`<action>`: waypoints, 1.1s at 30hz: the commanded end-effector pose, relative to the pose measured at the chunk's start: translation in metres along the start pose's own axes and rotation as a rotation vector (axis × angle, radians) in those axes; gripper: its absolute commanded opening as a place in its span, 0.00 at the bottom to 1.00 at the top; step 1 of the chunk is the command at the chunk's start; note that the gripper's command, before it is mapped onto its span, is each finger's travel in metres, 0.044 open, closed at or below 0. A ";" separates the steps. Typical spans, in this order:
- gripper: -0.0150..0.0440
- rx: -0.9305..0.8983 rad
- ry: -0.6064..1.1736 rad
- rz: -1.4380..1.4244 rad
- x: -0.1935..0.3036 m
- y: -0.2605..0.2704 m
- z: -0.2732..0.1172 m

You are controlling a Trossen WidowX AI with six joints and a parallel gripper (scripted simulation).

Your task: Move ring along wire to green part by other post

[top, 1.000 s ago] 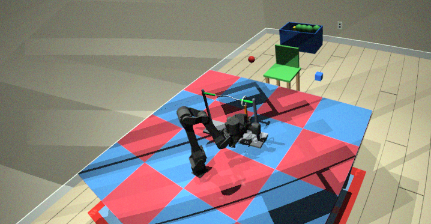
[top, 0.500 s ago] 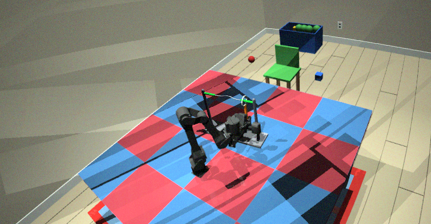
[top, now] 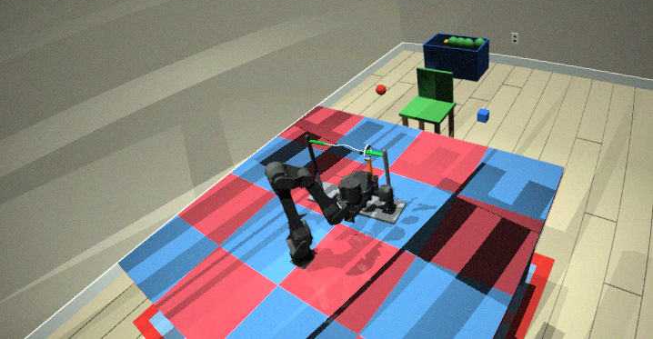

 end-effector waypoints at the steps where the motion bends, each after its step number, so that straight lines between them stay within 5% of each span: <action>1: 0.00 0.002 -0.006 -0.001 -0.002 0.005 0.000; 33: 0.00 0.070 -0.009 0.012 -0.002 0.037 0.000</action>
Point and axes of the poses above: the point midway between the two fingers, 35 mm back from their tips, its own z axis out along the fingers, its own y axis across the jaws, x = y × z, the point moved 1 cm from there along -z, back along the fingers
